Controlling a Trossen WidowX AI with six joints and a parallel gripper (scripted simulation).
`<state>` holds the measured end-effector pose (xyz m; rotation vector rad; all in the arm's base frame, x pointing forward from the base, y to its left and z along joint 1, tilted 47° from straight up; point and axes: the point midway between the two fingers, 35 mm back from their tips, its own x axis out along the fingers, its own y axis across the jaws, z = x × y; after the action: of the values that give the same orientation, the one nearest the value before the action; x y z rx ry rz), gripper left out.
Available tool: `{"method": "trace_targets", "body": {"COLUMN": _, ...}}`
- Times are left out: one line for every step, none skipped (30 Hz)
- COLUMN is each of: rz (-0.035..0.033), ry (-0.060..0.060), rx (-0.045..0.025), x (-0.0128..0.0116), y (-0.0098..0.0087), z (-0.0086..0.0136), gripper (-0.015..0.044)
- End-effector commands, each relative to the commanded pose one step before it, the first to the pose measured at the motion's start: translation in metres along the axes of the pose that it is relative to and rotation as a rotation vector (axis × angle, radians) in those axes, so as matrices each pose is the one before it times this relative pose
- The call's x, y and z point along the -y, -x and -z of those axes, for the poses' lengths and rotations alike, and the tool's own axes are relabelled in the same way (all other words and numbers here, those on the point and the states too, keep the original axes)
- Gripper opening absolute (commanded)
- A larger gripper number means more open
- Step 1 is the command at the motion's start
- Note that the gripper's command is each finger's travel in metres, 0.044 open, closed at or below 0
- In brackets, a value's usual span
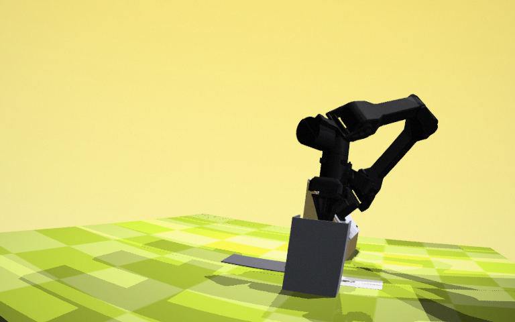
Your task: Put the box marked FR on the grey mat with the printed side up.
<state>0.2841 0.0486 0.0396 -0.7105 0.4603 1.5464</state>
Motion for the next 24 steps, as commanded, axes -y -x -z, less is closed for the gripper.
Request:
{"method": "trace_targets", "body": {"rz": 0.00372, "ry": -0.0035, "rx": 0.00139, "x": -0.00126, "y": 0.00029, "z": -0.00032, "gripper": 0.0315}}
{"method": "trace_targets", "body": {"rz": 0.00000, "ry": 0.0000, "rx": 0.00000, "x": 0.00000, "y": 0.00000, "z": 0.00000, "gripper": 0.0341}}
{"method": "trace_targets", "body": {"rz": 0.00000, "ry": 0.0000, "rx": 0.00000, "x": 0.00000, "y": 0.00000, "z": 0.00000, "gripper": 0.0367}}
{"method": "trace_targets", "body": {"rz": 0.00000, "ry": 0.0000, "rx": 0.00000, "x": 0.00000, "y": 0.00000, "z": 0.00000, "gripper": 0.0394}}
{"method": "trace_targets", "body": {"rz": 0.00000, "ry": 0.0000, "rx": 0.00000, "x": 0.00000, "y": 0.00000, "z": 0.00000, "gripper": 0.0420}}
{"method": "trace_targets", "body": {"rz": 0.00000, "ry": 0.0000, "rx": 0.00000, "x": 0.00000, "y": 0.00000, "z": 0.00000, "gripper": 0.0440}}
{"method": "trace_targets", "body": {"rz": 0.00000, "ry": 0.0000, "rx": 0.00000, "x": 0.00000, "y": 0.00000, "z": 0.00000, "gripper": 0.0440}}
{"method": "trace_targets", "body": {"rz": 0.00000, "ry": 0.0000, "rx": 0.00000, "x": 0.00000, "y": 0.00000, "z": 0.00000, "gripper": 0.0440}}
{"method": "trace_targets", "body": {"rz": -0.00022, "ry": 0.0001, "rx": -0.00041, "x": 0.00035, "y": 0.00233, "z": 0.00012, "gripper": 0.0440}}
{"method": "trace_targets", "body": {"rz": -0.00071, "ry": 0.0002, "rx": -0.00100, "x": 0.00092, "y": 0.00706, "z": 0.00027, "gripper": 0.0440}}
{"method": "trace_targets", "body": {"rz": -0.00114, "ry": 0.0003, "rx": -0.00086, "x": 0.00102, "y": 0.01073, "z": 0.00018, "gripper": 0.0440}}
{"method": "trace_targets", "body": {"rz": -0.00080, "ry": 0.0003, "rx": -0.00015, "x": 0.00044, "y": 0.00724, "z": -0.00003, "gripper": 0.0440}}
{"method": "trace_targets", "body": {"rz": -0.00027, "ry": 0.0001, "rx": 0.00003, "x": 0.00010, "y": 0.00243, "z": -0.00004, "gripper": 0.0440}}
{"method": "trace_targets", "body": {"rz": 0.00000, "ry": 0.0000, "rx": 0.00000, "x": 0.00000, "y": 0.00000, "z": 0.00000, "gripper": 0.0440}}
{"method": "trace_targets", "body": {"rz": 0.00000, "ry": 0.0000, "rx": 0.00000, "x": 0.00000, "y": 0.00000, "z": 0.00000, "gripper": 0.0440}}
{"method": "trace_targets", "body": {"rz": 0.00000, "ry": 0.0000, "rx": 0.00000, "x": 0.00000, "y": 0.00000, "z": 0.00000, "gripper": 0.0440}}
{"method": "trace_targets", "body": {"rz": 0.00000, "ry": 0.0000, "rx": 0.00000, "x": 0.00000, "y": 0.00000, "z": 0.00000, "gripper": 0.0440}}
{"method": "trace_targets", "body": {"rz": 0.00000, "ry": 0.0000, "rx": 0.00000, "x": 0.00000, "y": 0.00000, "z": 0.00000, "gripper": 0.0440}}
{"method": "trace_targets", "body": {"rz": 0.00762, "ry": -0.0059, "rx": 0.00214, "x": 0.00075, "y": -0.00290, "z": 0.00050, "gripper": 0.0414}}
{"method": "trace_targets", "body": {"rz": 0.00000, "ry": 0.0000, "rx": 0.00000, "x": 0.00000, "y": 0.00000, "z": 0.00000, "gripper": 0.0387}}
{"method": "trace_targets", "body": {"rz": 0.00000, "ry": 0.0000, "rx": 0.00000, "x": 0.00000, "y": 0.00000, "z": 0.00000, "gripper": 0.0361}}
{"method": "trace_targets", "body": {"rz": 0.00000, "ry": 0.0000, "rx": 0.00000, "x": 0.00000, "y": 0.00000, "z": 0.00000, "gripper": 0.0335}}
{"method": "trace_targets", "body": {"rz": 0.00000, "ry": 0.0000, "rx": 0.00000, "x": 0.00000, "y": 0.00000, "z": 0.00000, "gripper": 0.0309}}
{"method": "trace_targets", "body": {"rz": 0.00000, "ry": 0.0000, "rx": 0.00000, "x": 0.00000, "y": 0.00000, "z": 0.00000, "gripper": 0.0282}}
